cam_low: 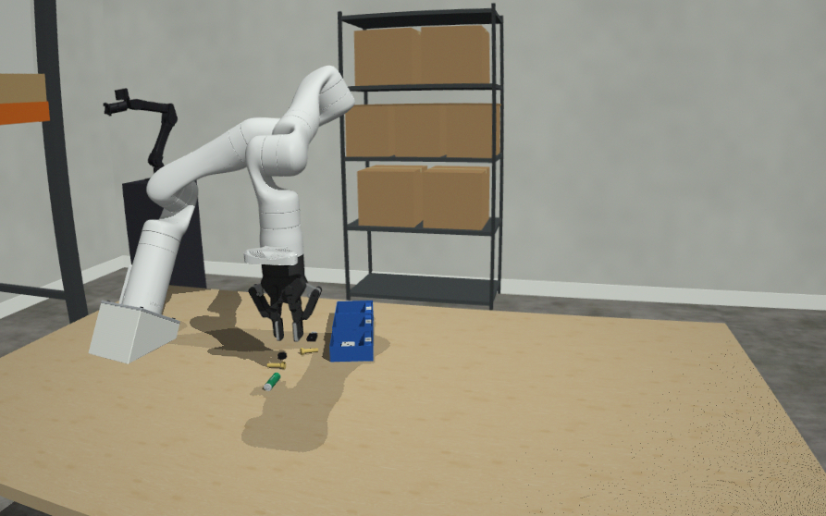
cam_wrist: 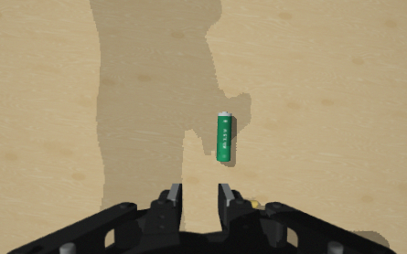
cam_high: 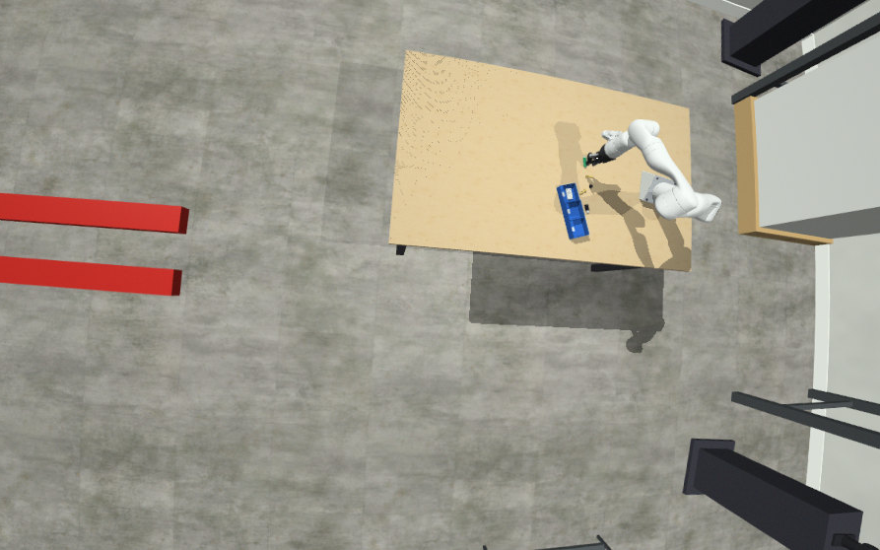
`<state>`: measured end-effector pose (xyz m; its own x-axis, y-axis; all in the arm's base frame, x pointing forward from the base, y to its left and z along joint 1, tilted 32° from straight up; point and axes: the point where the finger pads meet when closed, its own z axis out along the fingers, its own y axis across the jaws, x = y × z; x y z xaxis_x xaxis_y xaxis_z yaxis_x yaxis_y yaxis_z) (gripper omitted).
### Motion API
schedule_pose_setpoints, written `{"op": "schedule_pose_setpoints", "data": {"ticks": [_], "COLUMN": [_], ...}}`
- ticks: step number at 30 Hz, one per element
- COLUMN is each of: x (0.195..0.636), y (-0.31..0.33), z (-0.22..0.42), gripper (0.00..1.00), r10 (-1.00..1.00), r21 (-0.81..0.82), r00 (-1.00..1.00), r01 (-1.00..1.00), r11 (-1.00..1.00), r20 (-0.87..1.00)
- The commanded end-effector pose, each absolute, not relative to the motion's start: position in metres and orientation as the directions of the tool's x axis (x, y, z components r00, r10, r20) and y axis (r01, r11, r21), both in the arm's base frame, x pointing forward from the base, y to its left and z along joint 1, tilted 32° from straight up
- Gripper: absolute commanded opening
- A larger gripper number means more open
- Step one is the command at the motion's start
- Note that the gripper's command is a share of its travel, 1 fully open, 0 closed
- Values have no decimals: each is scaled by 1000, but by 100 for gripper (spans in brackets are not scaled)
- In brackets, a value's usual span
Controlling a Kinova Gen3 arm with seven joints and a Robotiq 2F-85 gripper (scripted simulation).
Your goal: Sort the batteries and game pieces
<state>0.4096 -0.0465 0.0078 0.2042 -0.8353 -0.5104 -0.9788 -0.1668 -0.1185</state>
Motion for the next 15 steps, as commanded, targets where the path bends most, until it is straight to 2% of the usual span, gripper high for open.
{"op": "schedule_pose_setpoints", "data": {"ticks": [1,15], "x": [395,389], "y": [-79,-87], "z": [-8,-14], "gripper": [29,29], "r10": [-836,-835], "r21": [-107,-102], "r00": [190,180], "r01": [-982,-984], "r11": [-157,-148], "r20": [-516,-520]}}
